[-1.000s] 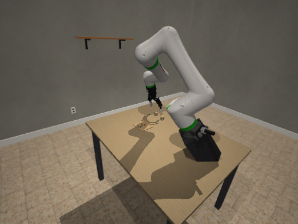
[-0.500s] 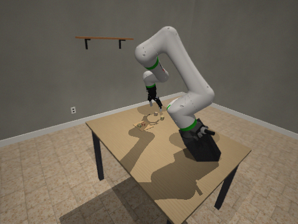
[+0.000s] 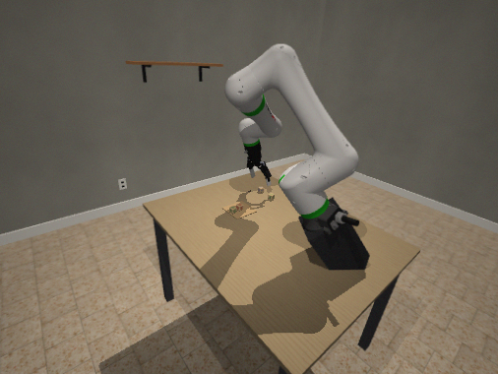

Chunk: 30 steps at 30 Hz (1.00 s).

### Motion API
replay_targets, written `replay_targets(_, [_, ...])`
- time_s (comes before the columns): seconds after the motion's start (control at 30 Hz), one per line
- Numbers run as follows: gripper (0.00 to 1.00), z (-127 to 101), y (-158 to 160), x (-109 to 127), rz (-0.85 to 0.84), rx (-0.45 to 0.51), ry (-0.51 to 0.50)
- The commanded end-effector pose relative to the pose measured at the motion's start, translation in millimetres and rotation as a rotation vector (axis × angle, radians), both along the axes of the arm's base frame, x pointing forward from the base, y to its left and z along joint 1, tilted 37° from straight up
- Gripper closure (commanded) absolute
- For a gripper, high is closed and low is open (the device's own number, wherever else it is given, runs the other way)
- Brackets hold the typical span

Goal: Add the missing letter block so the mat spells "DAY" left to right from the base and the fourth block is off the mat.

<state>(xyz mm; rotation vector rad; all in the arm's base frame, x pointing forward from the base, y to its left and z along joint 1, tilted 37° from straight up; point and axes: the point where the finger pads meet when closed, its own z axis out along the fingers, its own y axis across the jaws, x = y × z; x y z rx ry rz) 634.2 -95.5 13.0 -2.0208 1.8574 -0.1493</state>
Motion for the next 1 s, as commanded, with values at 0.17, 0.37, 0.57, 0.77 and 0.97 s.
replay_targets(0.17, [0.0,0,0,0,0.0,0.0,0.0])
replay_targets(0.37, [0.0,0,-1,0,0.0,0.004,0.001])
replay_targets(0.57, [0.0,18,-20,-7,0.028,0.162,0.039])
replay_targets(0.77, [0.0,37,-33,-13,0.053,0.27,0.044])
replay_targets(0.97, [0.0,52,-44,-17,0.073,0.343,0.037])
